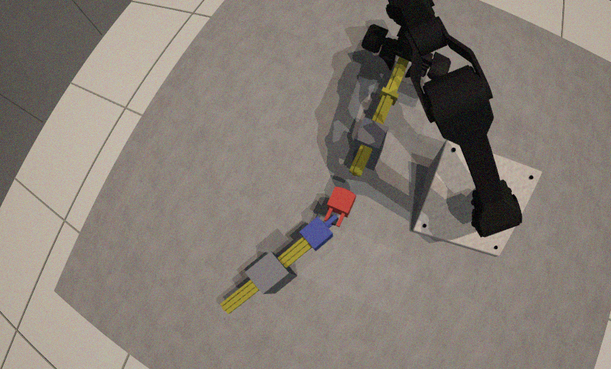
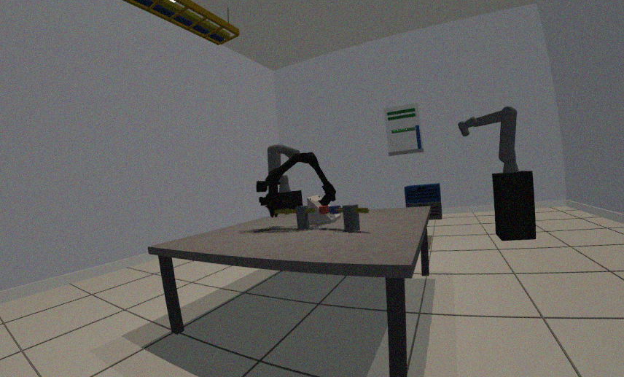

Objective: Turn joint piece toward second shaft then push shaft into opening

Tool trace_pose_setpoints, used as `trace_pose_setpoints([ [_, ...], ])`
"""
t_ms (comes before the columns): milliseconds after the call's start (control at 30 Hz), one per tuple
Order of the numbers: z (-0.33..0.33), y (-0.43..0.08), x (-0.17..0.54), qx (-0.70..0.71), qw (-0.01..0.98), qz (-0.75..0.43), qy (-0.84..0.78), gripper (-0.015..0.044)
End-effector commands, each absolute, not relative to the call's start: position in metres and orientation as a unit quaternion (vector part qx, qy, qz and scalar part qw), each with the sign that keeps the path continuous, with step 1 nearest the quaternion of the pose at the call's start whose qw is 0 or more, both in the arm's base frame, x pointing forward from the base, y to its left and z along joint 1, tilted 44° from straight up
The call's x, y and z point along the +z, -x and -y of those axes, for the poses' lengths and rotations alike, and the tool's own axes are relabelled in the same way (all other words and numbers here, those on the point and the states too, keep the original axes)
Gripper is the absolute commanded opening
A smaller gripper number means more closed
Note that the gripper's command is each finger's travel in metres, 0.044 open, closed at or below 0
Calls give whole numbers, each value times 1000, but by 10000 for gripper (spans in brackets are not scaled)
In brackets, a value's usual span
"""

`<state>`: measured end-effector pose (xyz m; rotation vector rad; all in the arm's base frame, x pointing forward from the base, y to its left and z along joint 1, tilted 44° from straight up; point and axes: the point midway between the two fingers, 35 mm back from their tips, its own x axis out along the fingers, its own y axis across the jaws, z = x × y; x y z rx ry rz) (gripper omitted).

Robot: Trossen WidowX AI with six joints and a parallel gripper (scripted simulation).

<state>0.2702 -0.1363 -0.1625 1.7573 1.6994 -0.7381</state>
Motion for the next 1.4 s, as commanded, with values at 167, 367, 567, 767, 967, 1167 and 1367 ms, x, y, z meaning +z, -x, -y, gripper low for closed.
trace_pose_setpoints([
  [167, 136, -271, -163, -277, 289, -636, -660, 102],
  [367, 136, -271, -163, -277, 289, -636, -660, 102],
  [567, 136, -271, -163, -277, 289, -636, -660, 67],
  [767, 136, -271, -163, -276, 290, -636, -660, 67],
  [967, 135, -270, -163, -281, 284, -647, -649, 67],
  [1167, 134, -270, -162, -286, 280, -657, -639, 67],
  [1367, 134, -270, -162, -290, 275, -667, -629, 67],
])
